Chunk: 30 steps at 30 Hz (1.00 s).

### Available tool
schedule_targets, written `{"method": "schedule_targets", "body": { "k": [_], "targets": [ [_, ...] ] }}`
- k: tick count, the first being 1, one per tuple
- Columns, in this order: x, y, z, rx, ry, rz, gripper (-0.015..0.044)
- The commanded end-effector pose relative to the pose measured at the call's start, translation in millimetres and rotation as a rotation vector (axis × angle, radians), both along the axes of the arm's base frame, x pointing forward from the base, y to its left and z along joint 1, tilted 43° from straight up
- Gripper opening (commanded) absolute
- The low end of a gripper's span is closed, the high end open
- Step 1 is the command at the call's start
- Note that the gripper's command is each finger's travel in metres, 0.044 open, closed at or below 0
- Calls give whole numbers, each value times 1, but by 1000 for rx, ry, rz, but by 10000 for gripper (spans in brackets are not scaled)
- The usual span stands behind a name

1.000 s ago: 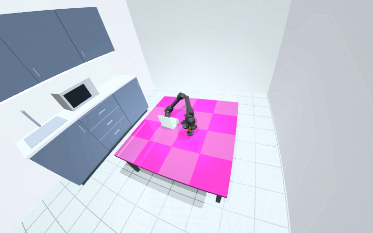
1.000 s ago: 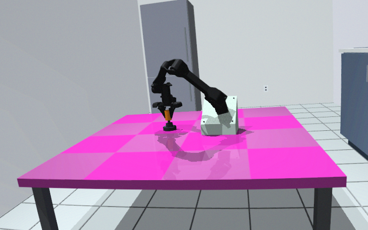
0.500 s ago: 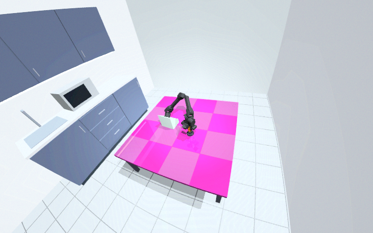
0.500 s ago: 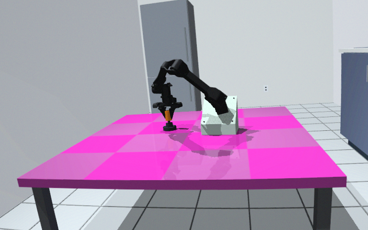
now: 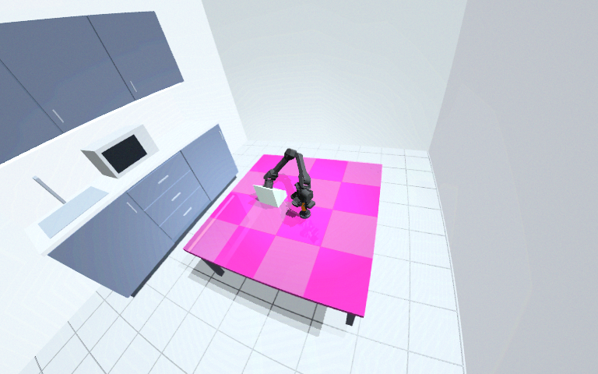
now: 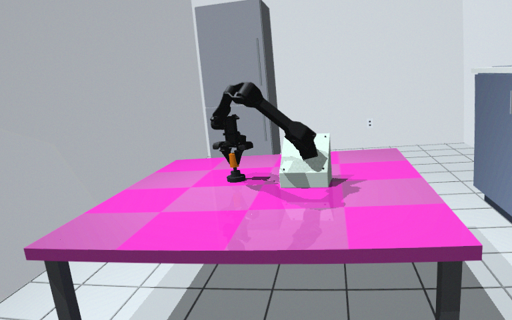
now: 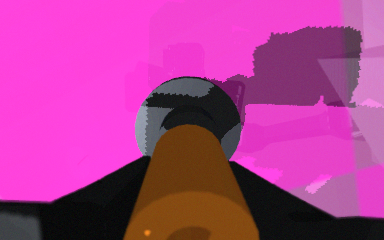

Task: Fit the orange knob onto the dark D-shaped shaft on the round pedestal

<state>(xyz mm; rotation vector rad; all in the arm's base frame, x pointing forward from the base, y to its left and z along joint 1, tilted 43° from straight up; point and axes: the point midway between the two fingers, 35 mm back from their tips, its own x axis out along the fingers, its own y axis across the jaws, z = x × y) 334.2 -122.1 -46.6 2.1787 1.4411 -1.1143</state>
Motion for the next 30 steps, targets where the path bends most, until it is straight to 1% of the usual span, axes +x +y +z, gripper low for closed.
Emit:
{"method": "schedule_targets", "body": {
  "k": [1,30],
  "targets": [
    [1,-1,0,24,83,-98,0],
    [1,0,-1,27,89,-106,0]
  ]
}}
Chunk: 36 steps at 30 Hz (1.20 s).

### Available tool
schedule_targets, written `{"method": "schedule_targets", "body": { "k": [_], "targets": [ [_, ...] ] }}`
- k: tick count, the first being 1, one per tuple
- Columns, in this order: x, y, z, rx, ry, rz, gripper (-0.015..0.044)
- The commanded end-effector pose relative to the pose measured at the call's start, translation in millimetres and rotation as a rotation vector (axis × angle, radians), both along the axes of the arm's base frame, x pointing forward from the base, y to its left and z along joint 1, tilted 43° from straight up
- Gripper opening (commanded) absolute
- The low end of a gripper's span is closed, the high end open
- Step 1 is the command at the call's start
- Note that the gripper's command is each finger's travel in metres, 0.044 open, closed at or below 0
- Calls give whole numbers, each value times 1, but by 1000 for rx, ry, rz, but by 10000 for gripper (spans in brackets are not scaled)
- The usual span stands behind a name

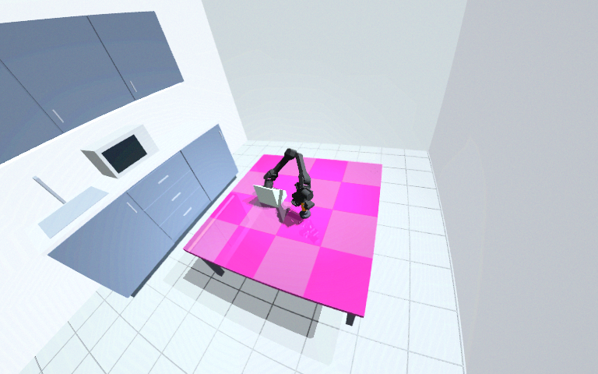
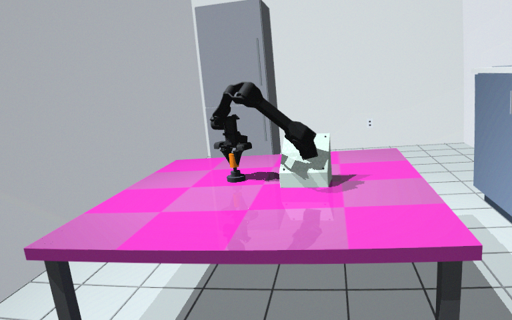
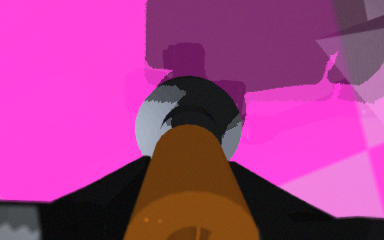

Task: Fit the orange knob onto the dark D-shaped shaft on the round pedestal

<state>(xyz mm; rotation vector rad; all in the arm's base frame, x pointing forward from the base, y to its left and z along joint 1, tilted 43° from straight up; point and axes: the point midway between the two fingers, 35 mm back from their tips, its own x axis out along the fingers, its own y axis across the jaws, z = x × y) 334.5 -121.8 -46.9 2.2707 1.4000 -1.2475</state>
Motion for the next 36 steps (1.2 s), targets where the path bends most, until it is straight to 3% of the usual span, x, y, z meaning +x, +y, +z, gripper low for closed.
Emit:
{"method": "schedule_targets", "body": {
  "k": [1,36],
  "targets": [
    [0,0,-1,1,2,-3,0],
    [0,3,-3,3,8,-10,0]
  ]
}}
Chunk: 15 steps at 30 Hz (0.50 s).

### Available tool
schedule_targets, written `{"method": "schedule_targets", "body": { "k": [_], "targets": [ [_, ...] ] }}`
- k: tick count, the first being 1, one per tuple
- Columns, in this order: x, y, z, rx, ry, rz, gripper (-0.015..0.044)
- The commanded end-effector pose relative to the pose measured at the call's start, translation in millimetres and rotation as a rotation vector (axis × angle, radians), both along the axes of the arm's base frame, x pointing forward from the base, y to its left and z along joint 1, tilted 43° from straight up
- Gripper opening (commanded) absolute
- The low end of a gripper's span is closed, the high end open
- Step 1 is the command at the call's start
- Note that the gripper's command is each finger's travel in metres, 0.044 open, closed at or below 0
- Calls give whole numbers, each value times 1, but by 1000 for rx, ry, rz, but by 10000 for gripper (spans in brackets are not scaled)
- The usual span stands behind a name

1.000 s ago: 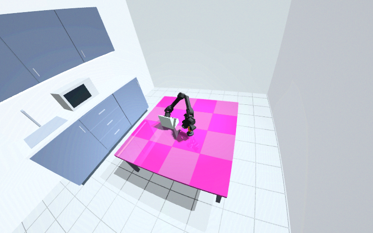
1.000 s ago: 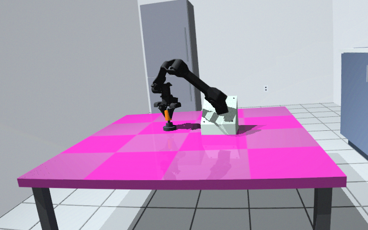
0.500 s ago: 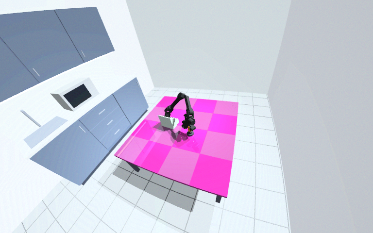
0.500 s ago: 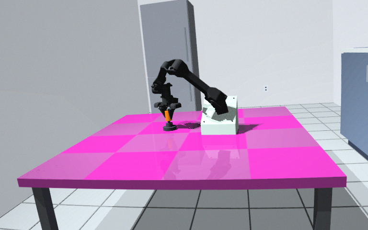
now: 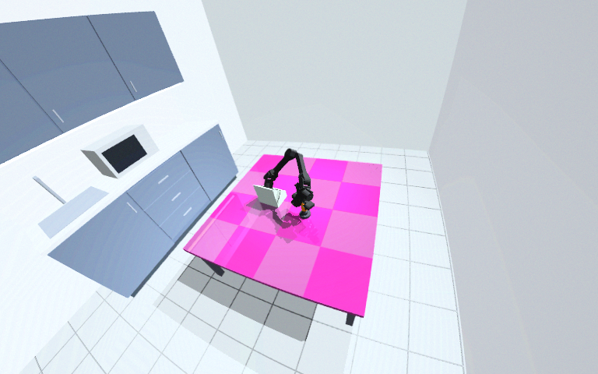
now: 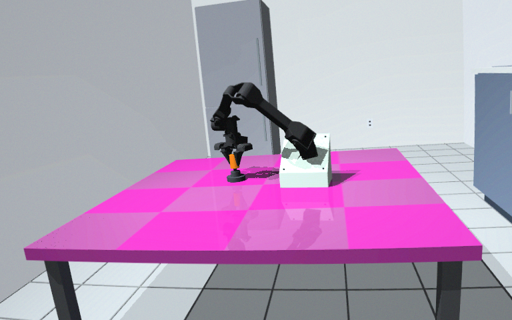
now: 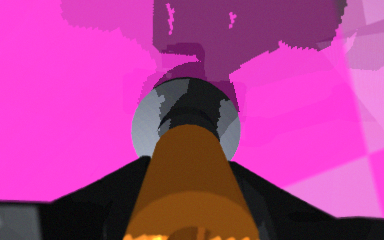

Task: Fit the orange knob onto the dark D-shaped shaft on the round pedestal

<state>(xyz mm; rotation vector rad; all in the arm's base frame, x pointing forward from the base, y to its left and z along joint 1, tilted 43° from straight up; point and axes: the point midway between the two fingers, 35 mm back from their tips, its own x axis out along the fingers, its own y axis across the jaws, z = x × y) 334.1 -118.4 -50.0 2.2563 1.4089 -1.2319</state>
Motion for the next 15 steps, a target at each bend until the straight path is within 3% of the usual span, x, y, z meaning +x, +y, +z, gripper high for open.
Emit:
{"method": "schedule_targets", "body": {
  "k": [1,15],
  "targets": [
    [1,0,0,9,29,-39,0],
    [1,0,-1,-3,-14,10,0]
  ]
}}
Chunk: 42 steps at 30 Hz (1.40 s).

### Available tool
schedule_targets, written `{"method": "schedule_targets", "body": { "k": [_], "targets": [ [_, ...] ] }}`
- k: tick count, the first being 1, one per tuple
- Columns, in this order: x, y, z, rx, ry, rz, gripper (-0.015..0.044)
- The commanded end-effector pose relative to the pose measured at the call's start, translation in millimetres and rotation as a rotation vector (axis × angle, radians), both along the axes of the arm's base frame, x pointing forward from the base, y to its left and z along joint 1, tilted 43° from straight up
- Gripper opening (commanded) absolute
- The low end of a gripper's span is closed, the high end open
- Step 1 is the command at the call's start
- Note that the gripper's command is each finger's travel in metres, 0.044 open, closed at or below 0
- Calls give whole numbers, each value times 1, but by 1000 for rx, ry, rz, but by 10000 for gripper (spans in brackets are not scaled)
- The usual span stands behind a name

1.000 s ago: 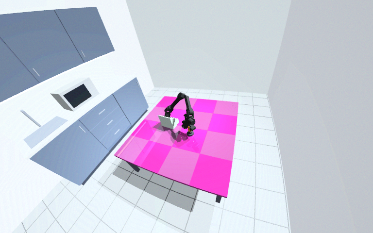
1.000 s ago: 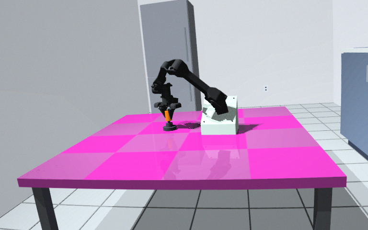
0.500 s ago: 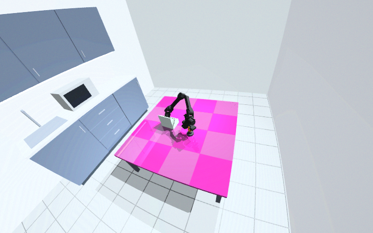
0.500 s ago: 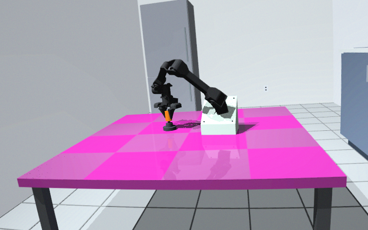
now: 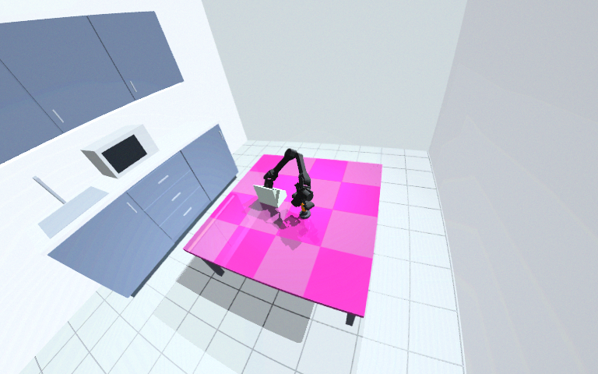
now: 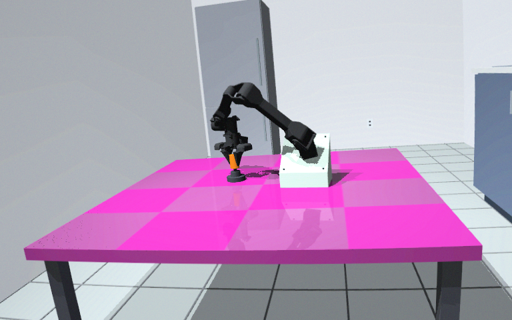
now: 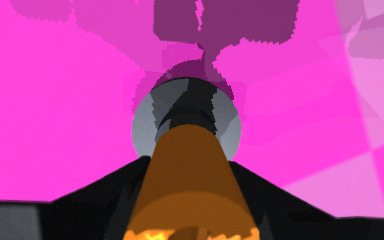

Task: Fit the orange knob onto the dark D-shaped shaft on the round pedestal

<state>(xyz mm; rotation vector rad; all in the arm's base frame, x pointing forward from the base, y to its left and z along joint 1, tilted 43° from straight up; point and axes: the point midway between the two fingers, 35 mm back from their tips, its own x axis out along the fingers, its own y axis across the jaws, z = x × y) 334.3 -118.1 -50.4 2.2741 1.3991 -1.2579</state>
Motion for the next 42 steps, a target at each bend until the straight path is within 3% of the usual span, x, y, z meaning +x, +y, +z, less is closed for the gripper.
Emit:
{"method": "schedule_targets", "body": {
  "k": [1,42],
  "targets": [
    [1,0,0,-9,-34,35,0],
    [3,9,-13,-2,-13,11,0]
  ]
}}
